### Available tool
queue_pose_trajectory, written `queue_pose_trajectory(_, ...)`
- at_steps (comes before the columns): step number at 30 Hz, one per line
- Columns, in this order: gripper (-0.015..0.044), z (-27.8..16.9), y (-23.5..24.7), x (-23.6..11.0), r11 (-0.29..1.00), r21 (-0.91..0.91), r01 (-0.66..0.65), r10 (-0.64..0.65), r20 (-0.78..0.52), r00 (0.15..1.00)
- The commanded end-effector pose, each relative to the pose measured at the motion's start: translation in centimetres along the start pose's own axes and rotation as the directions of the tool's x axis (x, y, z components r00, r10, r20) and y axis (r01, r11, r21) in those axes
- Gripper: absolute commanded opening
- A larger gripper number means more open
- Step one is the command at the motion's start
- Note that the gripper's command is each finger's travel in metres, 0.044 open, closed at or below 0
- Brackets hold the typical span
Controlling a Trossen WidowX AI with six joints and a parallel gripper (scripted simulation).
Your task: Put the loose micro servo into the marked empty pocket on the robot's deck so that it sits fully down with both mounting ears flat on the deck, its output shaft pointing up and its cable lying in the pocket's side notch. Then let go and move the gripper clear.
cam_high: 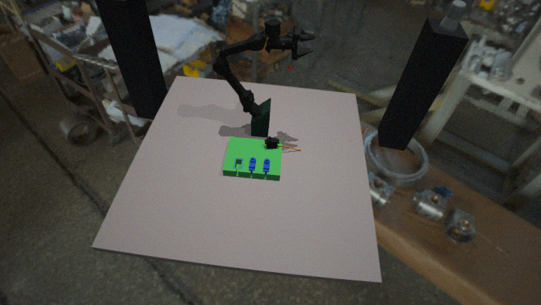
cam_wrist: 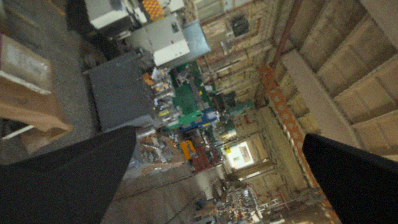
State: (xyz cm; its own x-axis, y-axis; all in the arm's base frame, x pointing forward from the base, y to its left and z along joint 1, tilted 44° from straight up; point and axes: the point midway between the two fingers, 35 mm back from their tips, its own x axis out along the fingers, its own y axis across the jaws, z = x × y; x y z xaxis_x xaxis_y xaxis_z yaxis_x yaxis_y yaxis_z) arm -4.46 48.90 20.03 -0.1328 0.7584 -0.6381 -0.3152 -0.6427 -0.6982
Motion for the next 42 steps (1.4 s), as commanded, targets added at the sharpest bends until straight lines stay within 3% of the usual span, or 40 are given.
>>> queue_pose_trajectory(1,0.044,-3.9,2.4,1.4,0.994,0.081,-0.077,0.085,-0.105,0.991)
queue_pose_trajectory(10,0.044,-11.3,7.5,2.3,0.948,0.258,-0.187,0.261,-0.292,0.92)
queue_pose_trajectory(19,0.044,-17.9,13.2,1.4,0.864,0.439,-0.248,0.445,-0.433,0.784)
queue_pose_trajectory(30,0.044,-24.7,20.3,-2.1,0.725,0.639,-0.257,0.657,-0.53,0.537)
queue_pose_trajectory(42,0.044,-29.5,27.6,-7.6,0.551,0.808,-0.21,0.833,-0.514,0.206)
